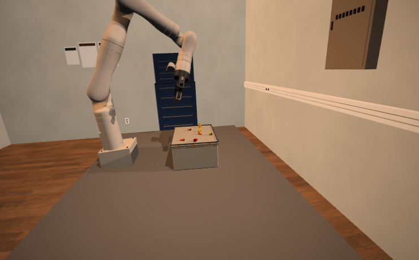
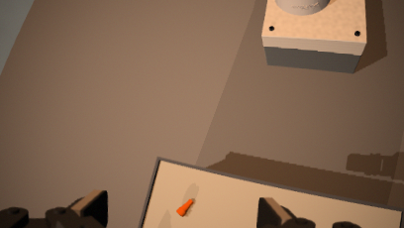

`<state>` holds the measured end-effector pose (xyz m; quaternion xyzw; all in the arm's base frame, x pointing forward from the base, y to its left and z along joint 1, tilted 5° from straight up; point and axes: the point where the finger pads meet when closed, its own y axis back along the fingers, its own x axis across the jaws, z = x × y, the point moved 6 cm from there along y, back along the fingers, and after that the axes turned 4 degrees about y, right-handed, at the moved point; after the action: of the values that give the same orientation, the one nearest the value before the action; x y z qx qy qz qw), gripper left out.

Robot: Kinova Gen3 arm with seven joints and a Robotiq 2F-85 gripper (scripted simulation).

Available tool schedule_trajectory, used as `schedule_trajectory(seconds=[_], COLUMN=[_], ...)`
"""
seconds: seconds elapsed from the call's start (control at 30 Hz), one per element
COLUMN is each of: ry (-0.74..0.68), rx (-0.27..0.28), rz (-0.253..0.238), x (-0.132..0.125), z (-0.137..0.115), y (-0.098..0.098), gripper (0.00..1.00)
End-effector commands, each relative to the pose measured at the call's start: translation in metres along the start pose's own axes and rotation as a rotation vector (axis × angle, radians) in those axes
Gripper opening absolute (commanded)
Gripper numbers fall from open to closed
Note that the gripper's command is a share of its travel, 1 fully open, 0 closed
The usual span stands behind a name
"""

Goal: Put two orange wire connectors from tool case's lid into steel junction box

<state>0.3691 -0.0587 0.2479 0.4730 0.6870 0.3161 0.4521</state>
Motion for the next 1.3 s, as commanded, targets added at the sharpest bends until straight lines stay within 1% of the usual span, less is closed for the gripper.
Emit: schedule_trajectory(seconds=[0.0, 0.17, 0.23, 0.3, 0.37, 0.43, 0.53, 1.27], ry=[-0.099, -0.201, -0.242, -0.273, -0.273, -0.294, -0.307, -0.308], rx=[-0.055, -0.165, -0.208, -0.241, -0.241, -0.262, -0.275, -0.276], rz=[0.156, 0.282, 0.321, 0.347, 0.347, 0.364, 0.373, 0.373], x=[-0.026, -0.055, -0.069, -0.080, -0.080, -0.088, -0.093, -0.093], z=[0.037, 0.077, 0.091, 0.101, 0.101, 0.108, 0.111, 0.111], y=[-0.021, -0.030, -0.033, -0.036, -0.036, -0.037, -0.038, -0.038], gripper=[1.00, 1.00, 1.00, 1.00, 1.00, 1.00, 1.00, 1.00])
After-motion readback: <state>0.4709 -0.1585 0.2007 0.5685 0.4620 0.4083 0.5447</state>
